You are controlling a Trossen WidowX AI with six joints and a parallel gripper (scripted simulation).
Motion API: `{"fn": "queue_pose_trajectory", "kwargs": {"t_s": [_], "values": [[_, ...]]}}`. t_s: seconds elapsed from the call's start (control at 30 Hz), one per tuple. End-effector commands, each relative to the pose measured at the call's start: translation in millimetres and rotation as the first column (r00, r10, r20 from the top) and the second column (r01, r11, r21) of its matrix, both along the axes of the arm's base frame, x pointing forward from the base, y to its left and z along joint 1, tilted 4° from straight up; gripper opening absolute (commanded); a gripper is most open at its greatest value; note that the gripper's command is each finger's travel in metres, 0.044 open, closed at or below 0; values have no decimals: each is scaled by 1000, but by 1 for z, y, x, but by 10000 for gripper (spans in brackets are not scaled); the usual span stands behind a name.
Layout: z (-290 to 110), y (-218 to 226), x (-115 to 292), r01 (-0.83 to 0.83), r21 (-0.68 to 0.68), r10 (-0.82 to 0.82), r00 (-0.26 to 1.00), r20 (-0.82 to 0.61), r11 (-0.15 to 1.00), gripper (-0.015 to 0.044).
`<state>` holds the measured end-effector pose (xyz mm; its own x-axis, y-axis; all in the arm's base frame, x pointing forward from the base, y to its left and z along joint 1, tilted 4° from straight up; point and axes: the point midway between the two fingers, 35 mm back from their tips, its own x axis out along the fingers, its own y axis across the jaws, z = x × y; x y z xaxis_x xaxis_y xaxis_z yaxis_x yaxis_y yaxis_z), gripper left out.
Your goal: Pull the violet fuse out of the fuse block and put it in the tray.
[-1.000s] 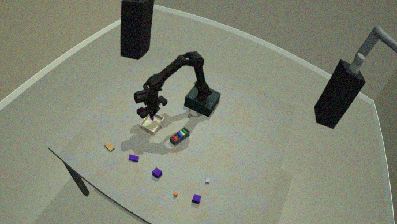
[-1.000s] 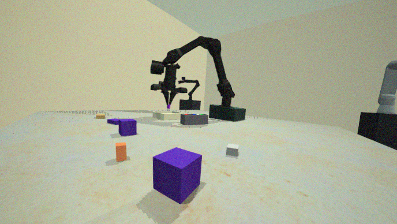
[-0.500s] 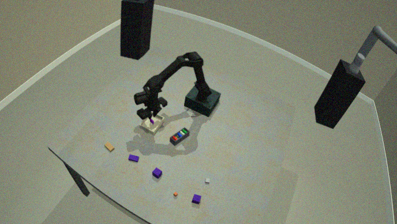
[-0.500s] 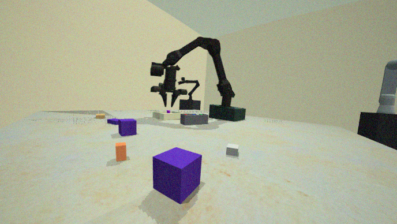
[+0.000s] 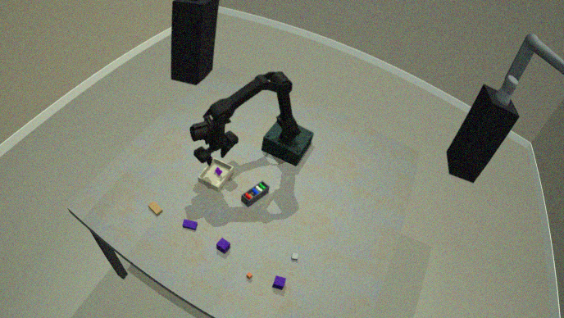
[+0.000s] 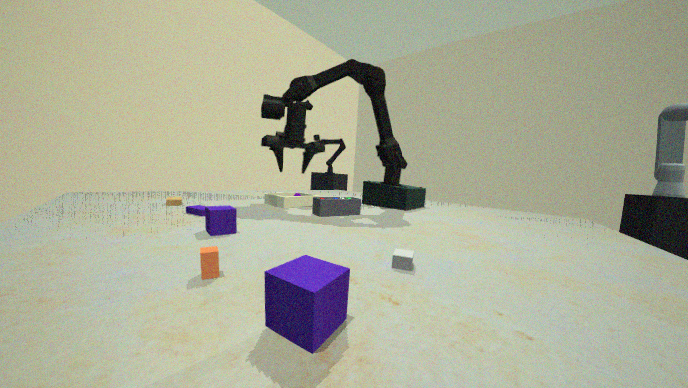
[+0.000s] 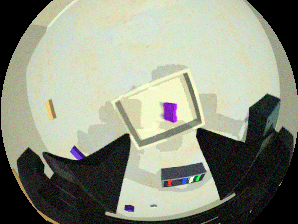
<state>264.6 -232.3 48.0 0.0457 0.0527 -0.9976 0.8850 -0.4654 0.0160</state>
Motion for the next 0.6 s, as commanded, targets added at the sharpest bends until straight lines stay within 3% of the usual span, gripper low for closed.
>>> {"fn": "queue_pose_trajectory", "kwargs": {"t_s": [0.0, 0.57], "values": [[0, 1, -2, -3, 4, 3, 1000, -7, 1000, 330], [0, 1, -1, 0, 5, 0, 1000, -5, 1000, 330]]}}
